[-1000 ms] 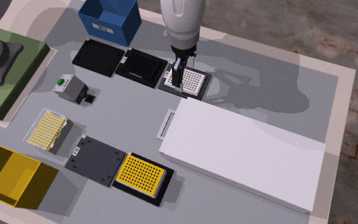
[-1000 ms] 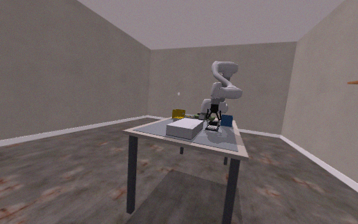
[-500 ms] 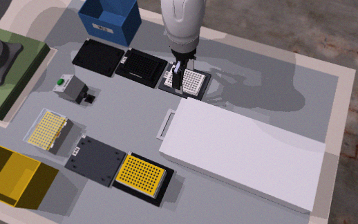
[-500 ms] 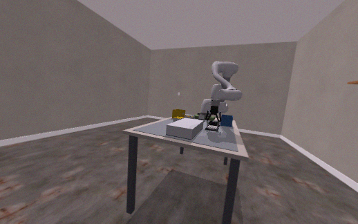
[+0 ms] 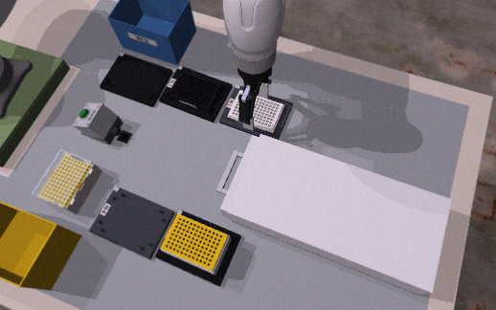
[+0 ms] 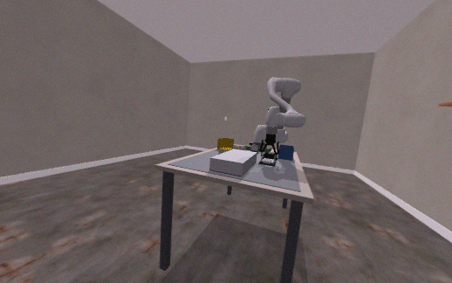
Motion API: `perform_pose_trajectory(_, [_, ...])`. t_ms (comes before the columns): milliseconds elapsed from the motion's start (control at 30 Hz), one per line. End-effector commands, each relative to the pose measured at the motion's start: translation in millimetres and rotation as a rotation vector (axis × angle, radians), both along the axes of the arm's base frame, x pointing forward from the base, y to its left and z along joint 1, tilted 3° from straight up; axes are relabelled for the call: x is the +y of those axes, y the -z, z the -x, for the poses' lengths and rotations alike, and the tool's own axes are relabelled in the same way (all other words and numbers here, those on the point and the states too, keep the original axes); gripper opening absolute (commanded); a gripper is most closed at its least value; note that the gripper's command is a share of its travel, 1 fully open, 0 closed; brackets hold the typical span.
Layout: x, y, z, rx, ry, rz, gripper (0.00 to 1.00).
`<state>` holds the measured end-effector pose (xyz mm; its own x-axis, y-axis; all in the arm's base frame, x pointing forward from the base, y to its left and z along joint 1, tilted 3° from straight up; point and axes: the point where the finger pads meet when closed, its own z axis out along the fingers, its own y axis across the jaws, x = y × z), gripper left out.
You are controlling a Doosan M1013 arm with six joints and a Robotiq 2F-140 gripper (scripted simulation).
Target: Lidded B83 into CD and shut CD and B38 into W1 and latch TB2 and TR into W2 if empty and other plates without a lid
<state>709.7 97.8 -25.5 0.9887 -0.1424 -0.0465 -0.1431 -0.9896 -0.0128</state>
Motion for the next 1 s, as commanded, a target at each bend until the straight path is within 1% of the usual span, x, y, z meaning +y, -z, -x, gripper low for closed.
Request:
perform_pose_trajectory(0, [0.0,-0.2,0.0,0.000,0.000,0.000,0.63])
perform_pose_trajectory(667, [0.0,-0.2,0.0,0.000,0.000,0.000,0.55])
perform_pose_trajectory(700, [0.0,-0.2,0.0,0.000,0.000,0.000,0.00])
perform_pose_trajectory(967, [0.0,-0.2,0.0,0.000,0.000,0.000,0.00])
